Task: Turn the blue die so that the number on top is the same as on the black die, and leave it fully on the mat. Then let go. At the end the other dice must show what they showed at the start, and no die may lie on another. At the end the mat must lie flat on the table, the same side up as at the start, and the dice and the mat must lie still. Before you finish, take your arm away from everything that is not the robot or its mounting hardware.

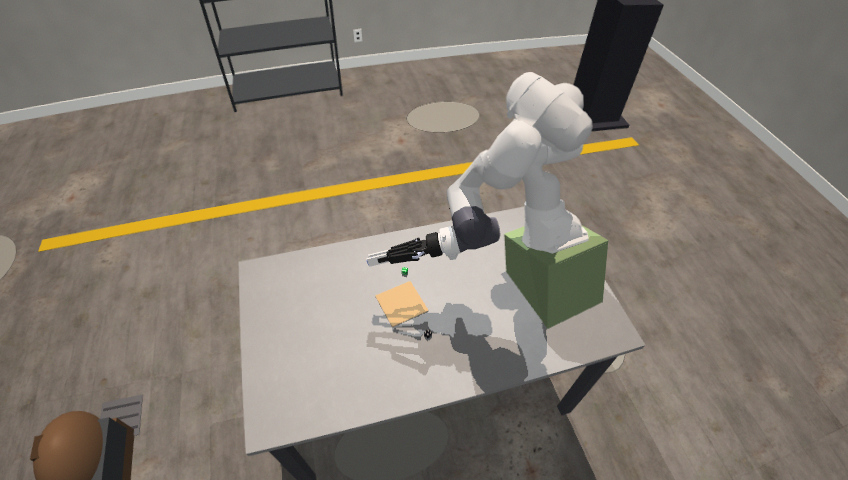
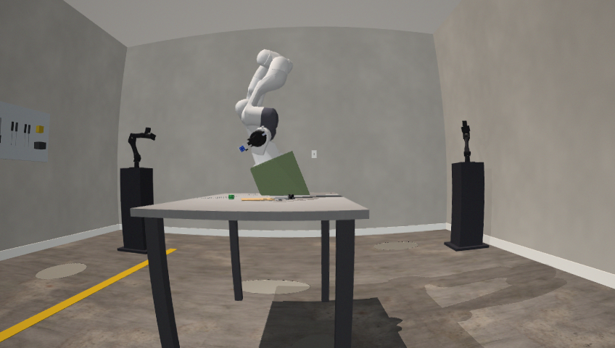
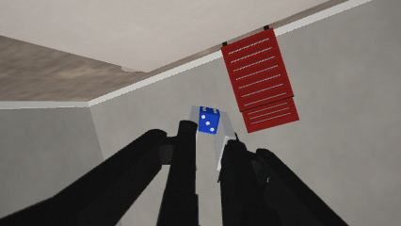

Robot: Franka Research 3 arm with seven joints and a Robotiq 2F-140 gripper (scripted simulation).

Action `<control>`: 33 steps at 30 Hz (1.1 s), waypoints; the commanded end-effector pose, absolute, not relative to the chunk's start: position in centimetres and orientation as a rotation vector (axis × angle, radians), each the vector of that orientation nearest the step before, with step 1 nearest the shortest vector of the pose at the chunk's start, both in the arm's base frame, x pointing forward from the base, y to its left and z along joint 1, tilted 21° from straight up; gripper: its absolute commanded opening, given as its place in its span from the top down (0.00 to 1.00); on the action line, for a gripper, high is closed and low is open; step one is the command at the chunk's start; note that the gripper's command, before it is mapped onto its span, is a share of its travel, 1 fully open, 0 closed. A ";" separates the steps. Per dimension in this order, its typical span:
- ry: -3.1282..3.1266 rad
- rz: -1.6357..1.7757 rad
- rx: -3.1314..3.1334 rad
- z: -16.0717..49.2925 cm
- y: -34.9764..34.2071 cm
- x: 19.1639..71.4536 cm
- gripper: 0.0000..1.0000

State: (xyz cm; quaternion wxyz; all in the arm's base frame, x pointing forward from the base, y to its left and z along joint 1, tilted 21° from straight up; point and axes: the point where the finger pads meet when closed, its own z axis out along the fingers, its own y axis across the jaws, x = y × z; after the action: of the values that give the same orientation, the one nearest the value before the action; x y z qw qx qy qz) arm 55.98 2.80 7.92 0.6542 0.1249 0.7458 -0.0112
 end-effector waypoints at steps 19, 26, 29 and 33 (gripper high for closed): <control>1.946 -0.310 -0.292 -3.6 2.2 49.2 0.91; 1.953 -0.316 -0.312 -4.1 2.2 48.9 0.91; 1.952 -0.316 -0.312 -4.2 2.2 48.9 0.91; 1.952 -0.317 -0.312 -4.4 2.1 49.0 0.91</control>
State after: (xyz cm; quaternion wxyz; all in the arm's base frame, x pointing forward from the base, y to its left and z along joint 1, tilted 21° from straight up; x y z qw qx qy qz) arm 49.05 2.09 -4.02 0.5423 -0.1261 0.8203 -0.1310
